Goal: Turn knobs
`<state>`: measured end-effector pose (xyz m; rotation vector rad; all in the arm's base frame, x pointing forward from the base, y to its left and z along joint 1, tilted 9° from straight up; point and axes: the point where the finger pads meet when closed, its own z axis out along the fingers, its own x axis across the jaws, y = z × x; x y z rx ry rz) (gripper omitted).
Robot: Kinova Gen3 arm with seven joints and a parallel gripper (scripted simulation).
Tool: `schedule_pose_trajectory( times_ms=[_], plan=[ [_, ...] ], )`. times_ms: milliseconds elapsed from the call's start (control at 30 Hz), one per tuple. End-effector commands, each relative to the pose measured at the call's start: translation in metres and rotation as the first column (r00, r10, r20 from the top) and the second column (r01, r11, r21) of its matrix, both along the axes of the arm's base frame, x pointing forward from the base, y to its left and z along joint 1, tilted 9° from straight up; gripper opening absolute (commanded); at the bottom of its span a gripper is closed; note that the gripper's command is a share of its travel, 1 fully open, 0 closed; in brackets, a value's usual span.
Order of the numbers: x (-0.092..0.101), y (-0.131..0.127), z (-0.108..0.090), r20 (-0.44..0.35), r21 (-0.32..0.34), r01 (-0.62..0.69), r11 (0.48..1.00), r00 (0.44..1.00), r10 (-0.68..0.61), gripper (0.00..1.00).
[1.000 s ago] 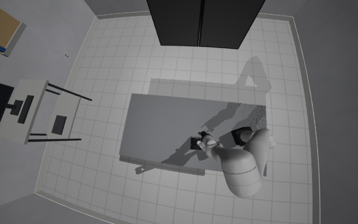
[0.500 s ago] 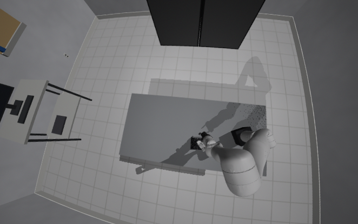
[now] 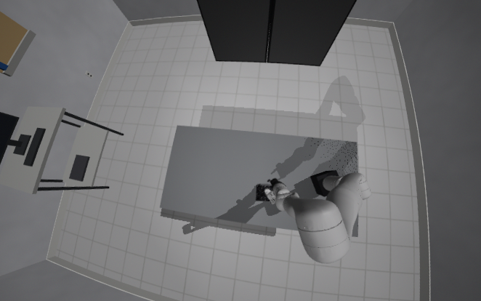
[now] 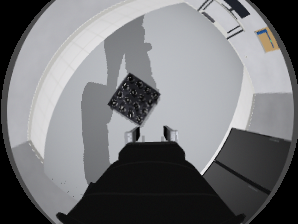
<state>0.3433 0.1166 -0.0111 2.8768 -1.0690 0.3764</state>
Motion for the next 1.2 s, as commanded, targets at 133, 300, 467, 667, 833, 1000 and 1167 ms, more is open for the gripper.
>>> schedule_pose_trajectory(
  times_ms=[133,300,467,667,833,1000,1167],
  plan=[
    [0.0,0.001,0.0,0.0,0.007,0.009,1.0,1.0,-0.009,1.0],
    [-0.001,0.005,-0.001,-0.004,0.028,0.046,0.999,0.999,-0.046,1.0],
    [-0.001,0.005,-0.001,-0.004,0.028,0.046,0.999,0.999,-0.046,1.0],
    [-0.003,0.009,-0.002,-0.01,0.049,0.082,0.995,0.997,-0.081,1.0],
    [-0.004,0.013,-0.003,-0.016,0.068,0.116,0.991,0.993,-0.115,1.0],
    [-0.004,0.013,-0.003,-0.016,0.068,0.116,0.991,0.993,-0.115,1.0],
    [-0.005,0.017,-0.004,-0.022,0.086,0.149,0.985,0.989,-0.148,1.0]
  ],
)
